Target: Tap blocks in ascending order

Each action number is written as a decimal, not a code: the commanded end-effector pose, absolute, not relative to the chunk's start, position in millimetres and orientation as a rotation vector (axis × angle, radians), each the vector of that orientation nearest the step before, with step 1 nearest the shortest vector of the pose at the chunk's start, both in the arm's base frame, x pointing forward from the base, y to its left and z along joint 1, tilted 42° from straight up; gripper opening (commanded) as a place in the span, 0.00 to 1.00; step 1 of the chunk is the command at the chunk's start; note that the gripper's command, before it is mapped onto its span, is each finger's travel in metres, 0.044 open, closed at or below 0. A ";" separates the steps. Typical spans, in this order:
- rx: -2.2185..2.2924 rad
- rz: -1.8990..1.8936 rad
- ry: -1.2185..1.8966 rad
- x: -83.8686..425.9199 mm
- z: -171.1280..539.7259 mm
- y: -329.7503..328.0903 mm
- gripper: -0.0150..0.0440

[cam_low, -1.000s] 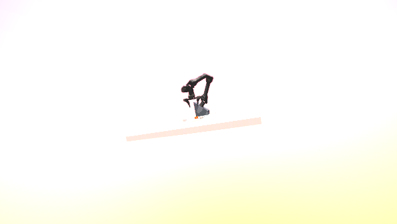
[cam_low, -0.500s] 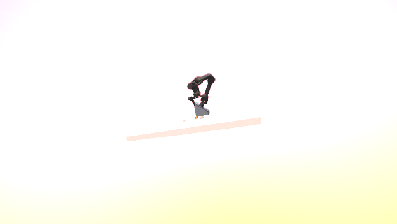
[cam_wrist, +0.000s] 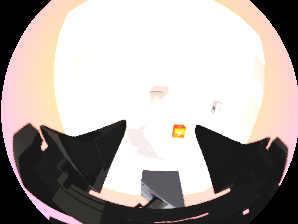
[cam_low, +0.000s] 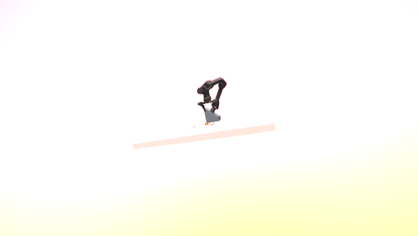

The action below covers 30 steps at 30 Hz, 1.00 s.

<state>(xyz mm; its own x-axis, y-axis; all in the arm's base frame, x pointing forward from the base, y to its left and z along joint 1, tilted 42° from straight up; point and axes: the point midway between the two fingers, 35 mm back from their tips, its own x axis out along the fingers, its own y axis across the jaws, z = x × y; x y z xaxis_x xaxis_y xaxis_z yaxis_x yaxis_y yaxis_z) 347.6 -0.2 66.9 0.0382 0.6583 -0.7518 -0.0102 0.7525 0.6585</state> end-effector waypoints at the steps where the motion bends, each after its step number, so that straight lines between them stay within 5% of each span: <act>1: 0.567 0.556 1.459 348.3 65.2 -1.5 0.93; 11: 0.557 0.546 1.461 342.4 -41.2 -125.9 0.93; 20: 0.558 0.548 1.460 339.2 -49.3 -133.9 0.93; 30: 0.561 0.552 1.458 342.3 -110.2 -80.0 0.49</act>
